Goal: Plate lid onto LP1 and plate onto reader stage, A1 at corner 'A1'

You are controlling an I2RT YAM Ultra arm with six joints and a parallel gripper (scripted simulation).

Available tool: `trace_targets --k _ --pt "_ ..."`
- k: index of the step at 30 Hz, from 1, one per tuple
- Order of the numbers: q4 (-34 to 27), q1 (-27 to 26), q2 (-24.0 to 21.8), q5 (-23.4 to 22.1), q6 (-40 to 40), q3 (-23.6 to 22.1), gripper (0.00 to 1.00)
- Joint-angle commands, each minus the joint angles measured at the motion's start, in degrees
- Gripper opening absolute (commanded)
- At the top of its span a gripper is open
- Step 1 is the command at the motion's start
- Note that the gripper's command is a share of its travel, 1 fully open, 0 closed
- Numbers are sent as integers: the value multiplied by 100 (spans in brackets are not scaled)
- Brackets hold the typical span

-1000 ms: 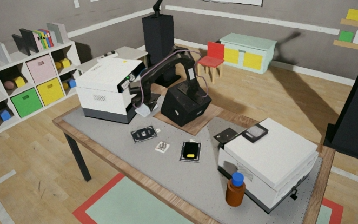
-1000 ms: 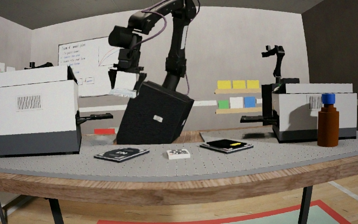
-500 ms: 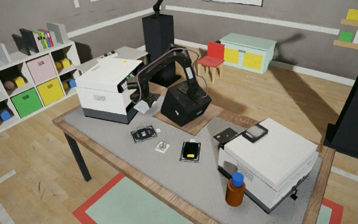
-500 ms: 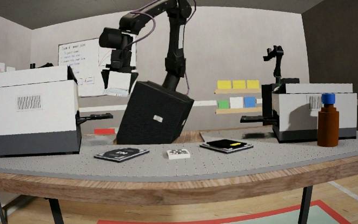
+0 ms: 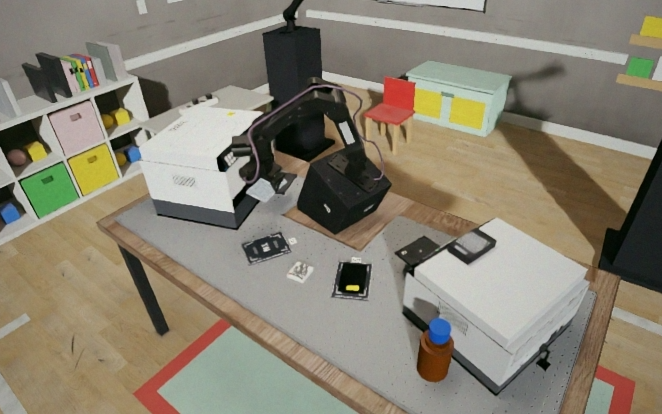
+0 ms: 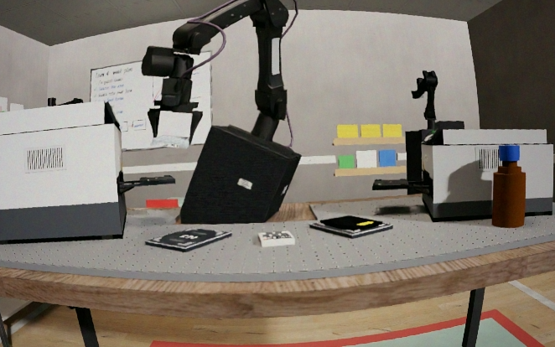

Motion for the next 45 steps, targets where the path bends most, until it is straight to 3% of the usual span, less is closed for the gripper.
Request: trace_targets --k 1,3,45 --pt "-75 -168 -176 44 -255 186 86" --pt "-121 -281 87 -68 -481 224 86" --pt "-374 -2057 755 -7 -2967 482 86"
